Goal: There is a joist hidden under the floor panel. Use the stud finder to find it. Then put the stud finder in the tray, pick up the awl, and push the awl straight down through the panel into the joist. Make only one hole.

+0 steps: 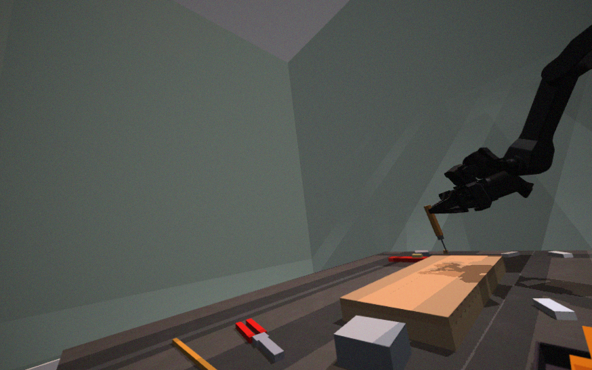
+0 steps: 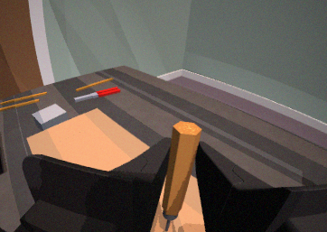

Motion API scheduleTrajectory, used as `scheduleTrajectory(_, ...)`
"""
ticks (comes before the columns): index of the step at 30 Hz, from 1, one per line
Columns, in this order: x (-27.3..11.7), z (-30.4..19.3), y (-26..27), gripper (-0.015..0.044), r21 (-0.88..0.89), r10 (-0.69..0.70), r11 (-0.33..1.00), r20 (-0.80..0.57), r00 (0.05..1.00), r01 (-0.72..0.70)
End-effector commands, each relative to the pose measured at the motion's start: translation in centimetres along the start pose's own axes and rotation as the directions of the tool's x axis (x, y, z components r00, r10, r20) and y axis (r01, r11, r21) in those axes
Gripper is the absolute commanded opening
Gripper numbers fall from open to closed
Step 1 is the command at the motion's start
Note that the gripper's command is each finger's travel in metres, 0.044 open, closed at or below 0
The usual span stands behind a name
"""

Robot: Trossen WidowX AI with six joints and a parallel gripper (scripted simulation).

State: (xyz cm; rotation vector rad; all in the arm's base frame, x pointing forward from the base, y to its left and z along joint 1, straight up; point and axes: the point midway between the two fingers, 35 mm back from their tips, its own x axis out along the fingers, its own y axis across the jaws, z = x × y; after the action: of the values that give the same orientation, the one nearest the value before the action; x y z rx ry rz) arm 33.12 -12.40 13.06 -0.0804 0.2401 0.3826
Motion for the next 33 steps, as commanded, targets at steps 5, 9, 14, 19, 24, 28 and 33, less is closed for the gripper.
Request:
scheduleTrajectory(5,2.7,1.6,3.5,0.0,-0.019,0.089,0.996,0.079,0.993,-0.088)
scheduleTrajectory(9,3.8,2.4,5.6,0.0,-0.027,0.141,0.99,0.121,0.983,-0.139)
scheduleTrajectory(14,4.6,3.3,8.1,0.0,-0.036,0.202,0.979,0.166,0.965,-0.198)
scheduleTrajectory(19,4.7,3.3,8.2,0.0,-0.036,0.204,0.979,0.168,0.964,-0.201)
scheduleTrajectory(24,4.7,3.1,8.2,0.0,-0.036,0.204,0.979,0.168,0.964,-0.201)
scheduleTrajectory(28,4.8,3.0,8.2,0.0,-0.036,0.204,0.979,0.168,0.964,-0.201)
scheduleTrajectory(33,4.9,2.7,8.2,0.0,-0.036,0.204,0.979,0.168,0.964,-0.201)
